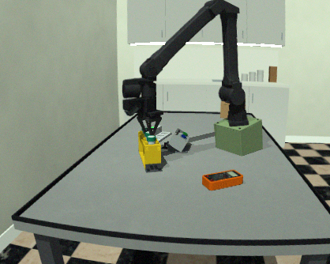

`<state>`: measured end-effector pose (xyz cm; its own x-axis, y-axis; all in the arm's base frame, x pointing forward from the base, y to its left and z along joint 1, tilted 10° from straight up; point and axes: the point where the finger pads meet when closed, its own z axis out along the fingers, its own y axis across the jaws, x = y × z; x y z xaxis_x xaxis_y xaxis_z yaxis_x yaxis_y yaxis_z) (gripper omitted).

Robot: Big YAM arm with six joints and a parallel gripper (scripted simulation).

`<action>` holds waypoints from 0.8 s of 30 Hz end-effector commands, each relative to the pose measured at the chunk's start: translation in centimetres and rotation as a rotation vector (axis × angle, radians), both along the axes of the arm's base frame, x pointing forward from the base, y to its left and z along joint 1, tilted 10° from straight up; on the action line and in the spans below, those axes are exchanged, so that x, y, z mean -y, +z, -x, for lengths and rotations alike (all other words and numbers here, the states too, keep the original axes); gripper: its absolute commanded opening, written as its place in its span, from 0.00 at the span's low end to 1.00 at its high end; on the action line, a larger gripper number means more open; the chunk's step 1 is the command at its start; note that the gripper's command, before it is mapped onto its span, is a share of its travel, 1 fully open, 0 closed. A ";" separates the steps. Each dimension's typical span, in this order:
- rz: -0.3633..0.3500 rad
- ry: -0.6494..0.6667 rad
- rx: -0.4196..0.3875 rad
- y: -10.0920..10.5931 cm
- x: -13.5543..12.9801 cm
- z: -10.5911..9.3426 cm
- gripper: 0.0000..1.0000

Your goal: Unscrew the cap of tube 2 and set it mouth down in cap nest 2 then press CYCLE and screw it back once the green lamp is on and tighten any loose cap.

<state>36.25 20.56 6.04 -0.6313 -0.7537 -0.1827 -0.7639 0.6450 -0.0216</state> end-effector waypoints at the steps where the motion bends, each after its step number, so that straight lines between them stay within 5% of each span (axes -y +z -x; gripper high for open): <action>1: -0.009 -0.083 -0.018 -0.7 -0.2 -0.1 0.00; 24: -0.091 -0.705 -0.096 -0.9 -0.2 0.0 0.00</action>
